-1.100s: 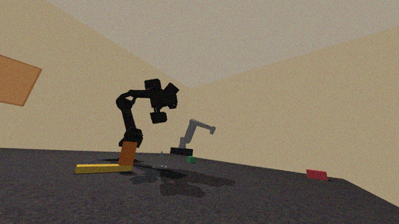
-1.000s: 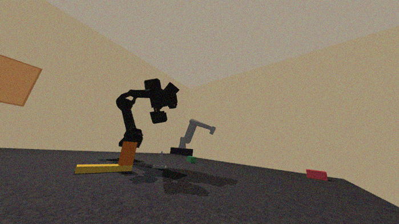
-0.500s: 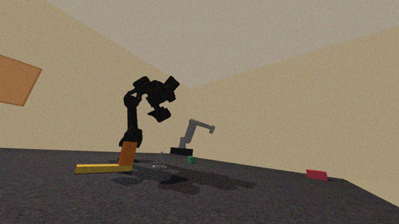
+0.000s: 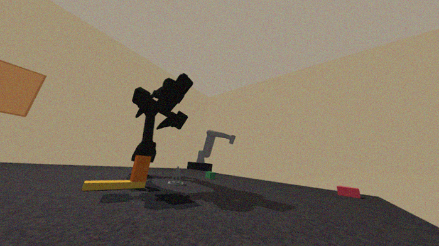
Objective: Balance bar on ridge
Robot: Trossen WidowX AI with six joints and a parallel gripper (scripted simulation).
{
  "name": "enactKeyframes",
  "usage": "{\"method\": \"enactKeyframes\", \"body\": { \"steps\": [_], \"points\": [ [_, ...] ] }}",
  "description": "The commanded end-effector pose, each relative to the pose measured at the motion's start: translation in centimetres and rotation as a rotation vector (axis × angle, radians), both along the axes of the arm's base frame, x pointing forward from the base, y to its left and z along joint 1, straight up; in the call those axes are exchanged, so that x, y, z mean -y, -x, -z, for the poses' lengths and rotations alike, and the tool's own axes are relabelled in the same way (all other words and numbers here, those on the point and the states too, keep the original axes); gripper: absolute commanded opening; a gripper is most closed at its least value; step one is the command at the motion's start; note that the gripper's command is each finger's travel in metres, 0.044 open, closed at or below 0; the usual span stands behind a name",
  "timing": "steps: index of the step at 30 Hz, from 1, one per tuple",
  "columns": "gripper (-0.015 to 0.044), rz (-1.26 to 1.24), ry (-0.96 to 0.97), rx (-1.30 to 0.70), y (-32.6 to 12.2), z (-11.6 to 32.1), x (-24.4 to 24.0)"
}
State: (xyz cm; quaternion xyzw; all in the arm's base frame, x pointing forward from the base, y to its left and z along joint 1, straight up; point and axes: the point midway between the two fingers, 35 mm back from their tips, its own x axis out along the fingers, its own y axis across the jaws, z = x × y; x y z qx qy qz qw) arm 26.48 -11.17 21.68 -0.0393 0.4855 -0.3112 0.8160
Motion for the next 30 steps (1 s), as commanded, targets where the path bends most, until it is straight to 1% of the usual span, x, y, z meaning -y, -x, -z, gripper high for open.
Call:
{"method": "enactKeyframes", "body": {
  "steps": [1,18,30],
  "points": [
    [0.0315,0.129,-0.109,0.015,0.2,0.6,0.7],
    [0.0315,0.741,-0.51,0.075,1.6,2.2,3.3],
    [0.0315,1.22,-0.739,0.1,2.7,2.6,4.8]
  ]
}}
